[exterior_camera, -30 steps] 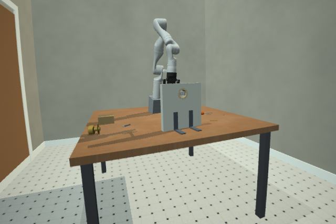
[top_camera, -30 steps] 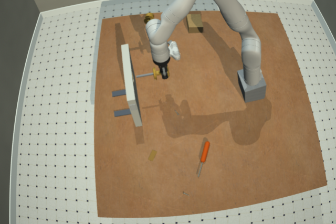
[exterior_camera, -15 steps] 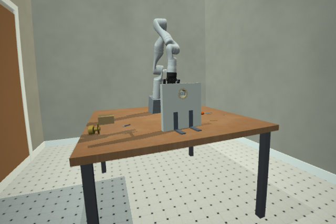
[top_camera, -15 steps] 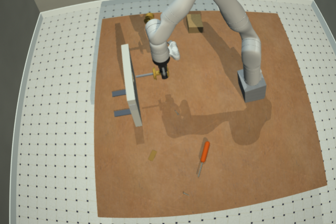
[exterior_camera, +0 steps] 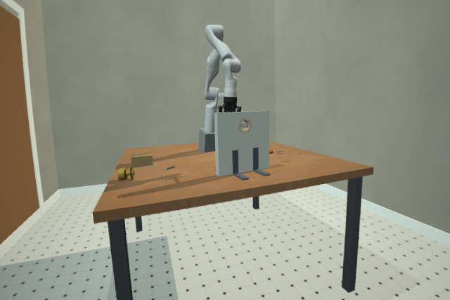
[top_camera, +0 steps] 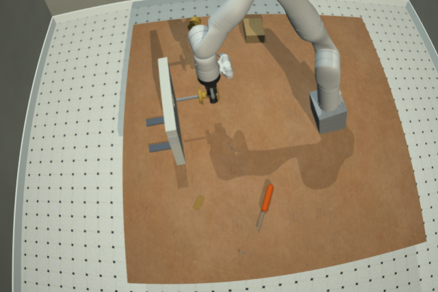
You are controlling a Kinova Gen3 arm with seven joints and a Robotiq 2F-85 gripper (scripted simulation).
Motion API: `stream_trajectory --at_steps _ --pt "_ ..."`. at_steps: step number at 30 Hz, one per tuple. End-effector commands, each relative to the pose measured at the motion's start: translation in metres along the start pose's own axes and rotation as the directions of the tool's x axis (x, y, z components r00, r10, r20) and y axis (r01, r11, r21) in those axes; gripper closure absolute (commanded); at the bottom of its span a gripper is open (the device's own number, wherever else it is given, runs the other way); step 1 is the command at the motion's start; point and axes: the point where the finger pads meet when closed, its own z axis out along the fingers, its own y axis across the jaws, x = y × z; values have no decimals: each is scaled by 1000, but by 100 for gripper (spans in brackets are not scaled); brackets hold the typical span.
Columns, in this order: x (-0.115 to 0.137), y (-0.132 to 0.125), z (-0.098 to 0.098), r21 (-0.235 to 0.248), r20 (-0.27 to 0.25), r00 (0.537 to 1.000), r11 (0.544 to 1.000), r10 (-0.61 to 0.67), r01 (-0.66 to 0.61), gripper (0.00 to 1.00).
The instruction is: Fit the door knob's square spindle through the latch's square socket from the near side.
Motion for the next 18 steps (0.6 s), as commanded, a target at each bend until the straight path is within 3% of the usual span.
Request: stream_trajectory --at_steps 1,18 --pt "0 0 -1 0 2 1000 1000 0 0 37" --pt "-5 0 -1 0 2 1000 1000 0 0 37"
